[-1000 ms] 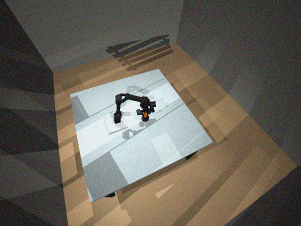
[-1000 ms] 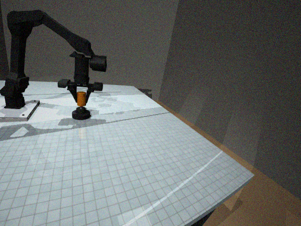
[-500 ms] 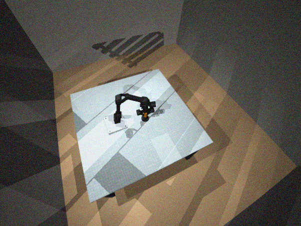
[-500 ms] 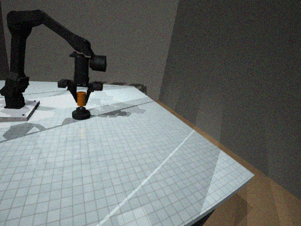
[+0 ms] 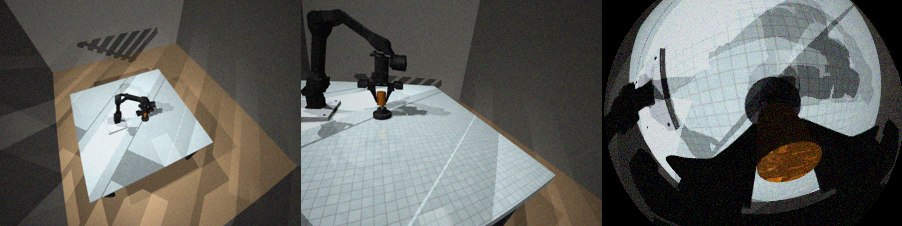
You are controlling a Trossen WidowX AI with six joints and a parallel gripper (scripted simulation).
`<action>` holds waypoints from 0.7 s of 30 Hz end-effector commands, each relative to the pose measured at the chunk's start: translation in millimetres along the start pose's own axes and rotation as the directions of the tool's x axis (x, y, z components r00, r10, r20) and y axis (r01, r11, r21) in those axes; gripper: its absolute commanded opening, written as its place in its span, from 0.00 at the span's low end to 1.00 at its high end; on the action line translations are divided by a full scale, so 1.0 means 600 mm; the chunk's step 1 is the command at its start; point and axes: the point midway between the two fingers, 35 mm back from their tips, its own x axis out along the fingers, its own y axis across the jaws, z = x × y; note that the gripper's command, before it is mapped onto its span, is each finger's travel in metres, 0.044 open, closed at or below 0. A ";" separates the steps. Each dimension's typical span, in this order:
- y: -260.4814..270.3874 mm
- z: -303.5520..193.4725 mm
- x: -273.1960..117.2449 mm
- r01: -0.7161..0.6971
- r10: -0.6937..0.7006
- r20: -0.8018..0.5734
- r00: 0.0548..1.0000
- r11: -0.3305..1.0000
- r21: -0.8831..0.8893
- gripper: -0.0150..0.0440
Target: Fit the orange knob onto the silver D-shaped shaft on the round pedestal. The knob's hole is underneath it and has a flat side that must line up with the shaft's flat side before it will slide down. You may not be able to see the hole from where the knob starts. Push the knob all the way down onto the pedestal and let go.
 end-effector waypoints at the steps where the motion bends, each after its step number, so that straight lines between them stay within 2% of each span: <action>1: -0.001 0.000 -0.005 0.009 -0.009 0.000 1.000 0.999 -0.040 0.25; 21: -0.010 -0.002 0.005 0.009 -0.009 0.000 1.000 0.999 -0.040 0.25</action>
